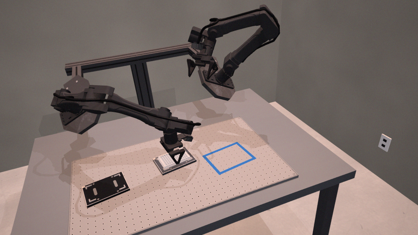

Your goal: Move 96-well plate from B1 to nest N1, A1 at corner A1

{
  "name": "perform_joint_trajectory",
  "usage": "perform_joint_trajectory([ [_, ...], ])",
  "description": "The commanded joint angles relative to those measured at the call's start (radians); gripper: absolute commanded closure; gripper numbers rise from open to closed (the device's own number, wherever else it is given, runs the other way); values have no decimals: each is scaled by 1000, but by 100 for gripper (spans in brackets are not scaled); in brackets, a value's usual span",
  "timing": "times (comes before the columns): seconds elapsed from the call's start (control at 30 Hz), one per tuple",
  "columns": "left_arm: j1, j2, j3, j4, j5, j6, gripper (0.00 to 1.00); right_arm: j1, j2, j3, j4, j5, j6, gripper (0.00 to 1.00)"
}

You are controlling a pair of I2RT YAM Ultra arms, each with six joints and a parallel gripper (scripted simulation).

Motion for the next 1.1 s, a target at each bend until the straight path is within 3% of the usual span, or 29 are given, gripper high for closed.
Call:
perform_joint_trajectory([
  [0.0, -13, 16, 6, -11, -27, -6, 0, 34, -38, -17, -19, 0, 15, 19],
  [0.33, -13, 17, 15, -13, -32, 1, 0, 82, -90, -13, -93, -11, 66, 19],
  [0.53, 18, 58, 46, 199, 45, 146, 0, 46, -158, -108, 6, 8, 1, 19],
  [0.6, 18, 58, 46, 199, 45, 146, 0, 46, -158, -108, 6, 8, 1, 19],
  [0.8, 140, 200, 109, 532, 120, 412, 0, -36, -339, -343, 116, 12, -119, 19],
  [1.07, 403, 523, 190, 912, 231, 822, 0, -185, -621, -642, 242, -6, -316, 19],
])
